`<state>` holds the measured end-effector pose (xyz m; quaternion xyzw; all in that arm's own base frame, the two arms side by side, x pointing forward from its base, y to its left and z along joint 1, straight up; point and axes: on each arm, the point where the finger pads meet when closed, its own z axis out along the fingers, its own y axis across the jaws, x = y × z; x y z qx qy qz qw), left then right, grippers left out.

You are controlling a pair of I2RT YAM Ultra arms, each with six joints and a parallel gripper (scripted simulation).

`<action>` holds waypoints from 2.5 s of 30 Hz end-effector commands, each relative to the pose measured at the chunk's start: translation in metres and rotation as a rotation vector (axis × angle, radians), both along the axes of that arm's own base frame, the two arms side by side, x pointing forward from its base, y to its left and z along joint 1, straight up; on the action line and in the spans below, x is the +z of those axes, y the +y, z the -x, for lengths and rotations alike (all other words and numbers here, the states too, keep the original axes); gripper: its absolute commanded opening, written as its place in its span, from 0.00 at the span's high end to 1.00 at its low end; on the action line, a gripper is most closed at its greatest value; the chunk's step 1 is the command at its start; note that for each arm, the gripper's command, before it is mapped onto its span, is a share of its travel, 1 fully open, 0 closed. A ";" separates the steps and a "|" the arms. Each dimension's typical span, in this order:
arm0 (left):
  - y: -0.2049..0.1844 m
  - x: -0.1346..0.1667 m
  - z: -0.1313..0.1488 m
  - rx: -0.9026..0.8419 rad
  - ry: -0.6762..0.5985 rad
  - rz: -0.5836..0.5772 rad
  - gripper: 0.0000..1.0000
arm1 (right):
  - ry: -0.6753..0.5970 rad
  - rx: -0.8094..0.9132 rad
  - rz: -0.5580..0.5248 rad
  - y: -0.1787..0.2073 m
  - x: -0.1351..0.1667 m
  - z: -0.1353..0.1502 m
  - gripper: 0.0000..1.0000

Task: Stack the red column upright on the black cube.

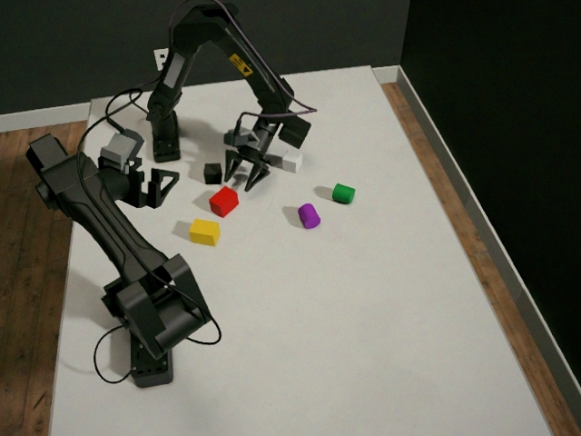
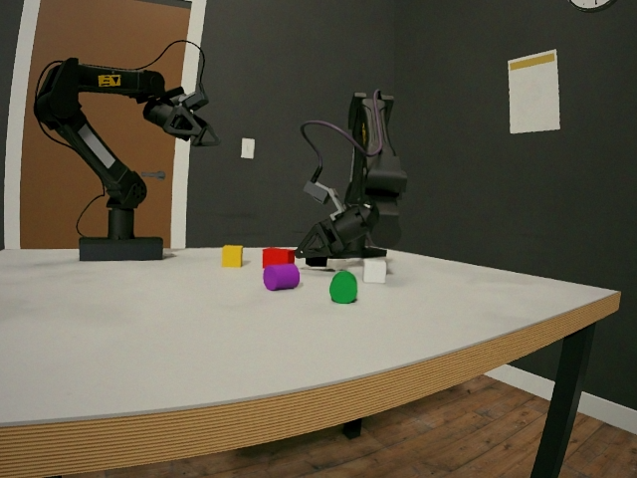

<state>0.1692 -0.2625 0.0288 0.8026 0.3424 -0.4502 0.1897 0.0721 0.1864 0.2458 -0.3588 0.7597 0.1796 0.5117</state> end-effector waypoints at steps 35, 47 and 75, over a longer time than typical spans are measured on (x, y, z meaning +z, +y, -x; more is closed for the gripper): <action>-0.032 0.007 0.021 -0.109 -0.002 0.042 0.36 | -0.011 -0.017 -0.025 -0.001 0.009 -0.002 0.00; -0.038 -0.002 0.034 -0.109 0.009 0.037 0.36 | -0.011 -0.017 -0.025 -0.001 0.009 -0.002 0.00; -0.043 -0.007 0.041 -0.110 0.011 0.037 0.55 | -0.011 -0.017 -0.025 -0.001 0.009 -0.002 0.00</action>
